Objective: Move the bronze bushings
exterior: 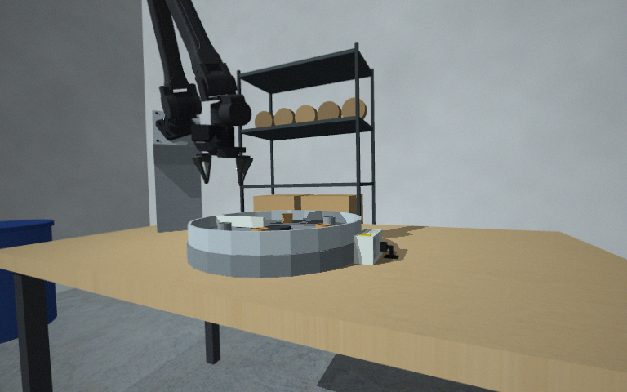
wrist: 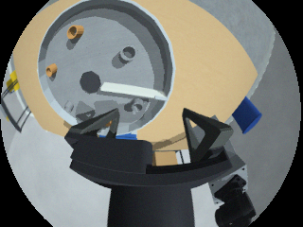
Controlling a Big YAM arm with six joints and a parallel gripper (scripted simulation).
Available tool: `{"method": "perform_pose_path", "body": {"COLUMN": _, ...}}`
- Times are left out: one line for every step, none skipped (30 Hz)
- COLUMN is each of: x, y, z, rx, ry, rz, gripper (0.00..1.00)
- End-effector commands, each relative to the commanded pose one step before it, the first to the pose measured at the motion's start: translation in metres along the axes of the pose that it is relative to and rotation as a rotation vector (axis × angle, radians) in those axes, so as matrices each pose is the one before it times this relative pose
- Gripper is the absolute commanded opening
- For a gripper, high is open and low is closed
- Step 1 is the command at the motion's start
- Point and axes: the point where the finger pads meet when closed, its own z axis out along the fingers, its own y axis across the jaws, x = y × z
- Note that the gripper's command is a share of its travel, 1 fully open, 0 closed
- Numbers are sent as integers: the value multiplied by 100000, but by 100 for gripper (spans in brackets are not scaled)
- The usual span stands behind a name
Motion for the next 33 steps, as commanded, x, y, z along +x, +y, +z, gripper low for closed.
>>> {"method": "perform_pose_path", "body": {"x": 1475, "y": 1792, "z": -1292, "rx": -5324, "ry": -5656, "rz": 13593, "gripper": 100}}
{"method": "perform_pose_path", "body": {"x": 0, "y": 0, "z": 0, "rx": 0, "ry": 0, "rz": 0, "gripper": 100}}
{"method": "perform_pose_path", "body": {"x": 1015, "y": 251, "z": -279, "rx": -1191, "ry": -1589, "rz": 2292, "gripper": 100}}
{"method": "perform_pose_path", "body": {"x": 915, "y": 188, "z": -306, "rx": -1264, "ry": -1425, "rz": 2199, "gripper": 100}}
{"method": "perform_pose_path", "body": {"x": 0, "y": 0, "z": 0, "rx": 0, "ry": 0, "rz": 0, "gripper": 100}}
{"method": "perform_pose_path", "body": {"x": 0, "y": 0, "z": 0, "rx": 0, "ry": 0, "rz": 0, "gripper": 100}}
{"method": "perform_pose_path", "body": {"x": 804, "y": 135, "z": -314, "rx": -1269, "ry": -1240, "rz": 2055, "gripper": 100}}
{"method": "perform_pose_path", "body": {"x": 687, "y": 92, "z": -304, "rx": -1210, "ry": -1046, "rz": 1861, "gripper": 100}}
{"method": "perform_pose_path", "body": {"x": 569, "y": 59, "z": -278, "rx": -1095, "ry": -854, "rz": 1624, "gripper": 100}}
{"method": "perform_pose_path", "body": {"x": 455, "y": 36, "z": -240, "rx": -937, "ry": -671, "rz": 1356, "gripper": 100}}
{"method": "perform_pose_path", "body": {"x": 346, "y": 20, "z": -194, "rx": -753, "ry": -503, "rz": 1071, "gripper": 100}}
{"method": "perform_pose_path", "body": {"x": 246, "y": 11, "z": -145, "rx": -558, "ry": -354, "rz": 784, "gripper": 100}}
{"method": "perform_pose_path", "body": {"x": 159, "y": 5, "z": -96, "rx": -369, "ry": -226, "rz": 516, "gripper": 100}}
{"method": "perform_pose_path", "body": {"x": 87, "y": 2, "z": -53, "rx": -205, "ry": -123, "rz": 285, "gripper": 100}}
{"method": "perform_pose_path", "body": {"x": -304, "y": 990, "z": -222, "rx": -1561, "ry": -352, "rz": 1098, "gripper": 100}}
{"method": "perform_pose_path", "body": {"x": -160, "y": 489, "z": -100, "rx": -742, "ry": -156, "rz": 504, "gripper": 100}}
{"method": "perform_pose_path", "body": {"x": -730, "y": -250, "z": 275, "rx": 1049, "ry": -1646, "rz": 1187, "gripper": 100}}
{"method": "perform_pose_path", "body": {"x": 8, "y": -292, "z": 71, "rx": 611, "ry": -67, "rz": -212, "gripper": 100}}
{"method": "perform_pose_path", "body": {"x": 89, "y": -333, "z": 31, "rx": 886, "ry": 182, "rz": -591, "gripper": 100}}
{"method": "perform_pose_path", "body": {"x": 148, "y": -10, "z": -47, "rx": -40, "ry": 330, "rz": -328, "gripper": 100}}
{"method": "perform_pose_path", "body": {"x": 293, "y": 111, "z": -111, "rx": -450, "ry": 742, "rz": -450, "gripper": 100}}
{"method": "perform_pose_path", "body": {"x": 0, "y": 0, "z": 0, "rx": 0, "ry": 0, "rz": 0, "gripper": 100}}
{"method": "perform_pose_path", "body": {"x": 0, "y": 0, "z": 0, "rx": 0, "ry": 0, "rz": 0, "gripper": 100}}
{"method": "perform_pose_path", "body": {"x": 78, "y": 30, "z": -30, "rx": -119, "ry": 186, "rz": -124, "gripper": 100}}
{"method": "perform_pose_path", "body": {"x": 0, "y": 1, "z": 0, "rx": -1, "ry": -1, "rz": 1, "gripper": 100}}
{"method": "perform_pose_path", "body": {"x": 0, "y": 0, "z": 0, "rx": -1, "ry": 0, "rz": 0, "gripper": 100}}
{"method": "perform_pose_path", "body": {"x": 0, "y": -1, "z": 0, "rx": 1, "ry": 0, "rz": -1, "gripper": 100}}
{"method": "perform_pose_path", "body": {"x": 0, "y": 0, "z": 0, "rx": 0, "ry": 0, "rz": 0, "gripper": 100}}
{"method": "perform_pose_path", "body": {"x": 0, "y": 1, "z": 0, "rx": -1, "ry": 0, "rz": 1, "gripper": 100}}
{"method": "perform_pose_path", "body": {"x": 0, "y": 0, "z": 0, "rx": 0, "ry": 0, "rz": 0, "gripper": 100}}
{"method": "perform_pose_path", "body": {"x": 0, "y": -1, "z": 0, "rx": 1, "ry": 0, "rz": -1, "gripper": 100}}
{"method": "perform_pose_path", "body": {"x": 0, "y": 0, "z": 0, "rx": -1, "ry": 0, "rz": 1, "gripper": 100}}
{"method": "perform_pose_path", "body": {"x": 0, "y": 0, "z": 0, "rx": 0, "ry": 0, "rz": -100, "gripper": 100}}
